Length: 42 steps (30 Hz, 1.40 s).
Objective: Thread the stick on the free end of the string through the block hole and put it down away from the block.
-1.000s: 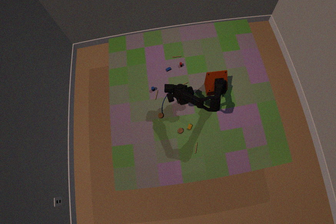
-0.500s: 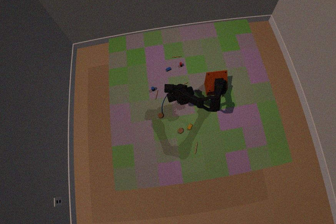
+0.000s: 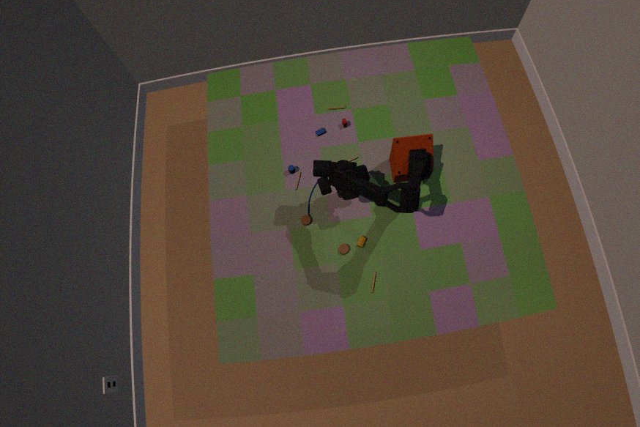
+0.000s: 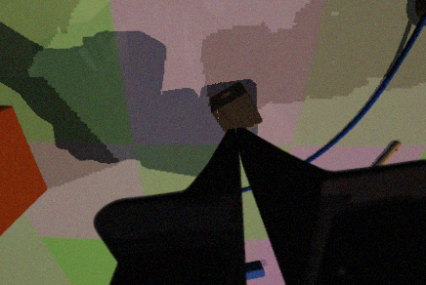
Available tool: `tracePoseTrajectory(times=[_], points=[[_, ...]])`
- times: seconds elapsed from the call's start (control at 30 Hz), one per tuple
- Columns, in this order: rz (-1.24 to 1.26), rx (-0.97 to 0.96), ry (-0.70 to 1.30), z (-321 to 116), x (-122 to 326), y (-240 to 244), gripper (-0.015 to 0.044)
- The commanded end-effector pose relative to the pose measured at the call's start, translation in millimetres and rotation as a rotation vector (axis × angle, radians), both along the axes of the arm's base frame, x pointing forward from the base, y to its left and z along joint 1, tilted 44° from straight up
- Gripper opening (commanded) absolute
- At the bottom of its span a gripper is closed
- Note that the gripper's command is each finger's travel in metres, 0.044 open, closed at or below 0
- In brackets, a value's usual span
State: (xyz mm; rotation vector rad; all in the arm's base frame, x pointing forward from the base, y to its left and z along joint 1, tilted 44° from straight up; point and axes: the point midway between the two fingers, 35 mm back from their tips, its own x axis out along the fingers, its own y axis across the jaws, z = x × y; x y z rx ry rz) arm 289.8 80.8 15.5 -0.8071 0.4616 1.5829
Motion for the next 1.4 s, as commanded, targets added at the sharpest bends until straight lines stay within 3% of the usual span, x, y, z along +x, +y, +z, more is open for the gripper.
tracePoseTrajectory(times=[0.0, 0.13, 0.23, 0.7, 0.8, 1.37], points=[[0.000, 0.000, 0.000, 0, 0, 0, 0.0000], [0.000, 0.000, 0.000, 0, 0, 0, 0.0000], [-0.118, -0.004, 0.113, -3, 1, -3, 0.0079], [-1.226, -0.035, 1.163, -31, 4, -35, 0.0440], [-1.442, -0.039, 1.367, -37, 4, -41, 0.0440], [-2.229, -0.051, 2.120, -59, 2, -64, 0.0440]])
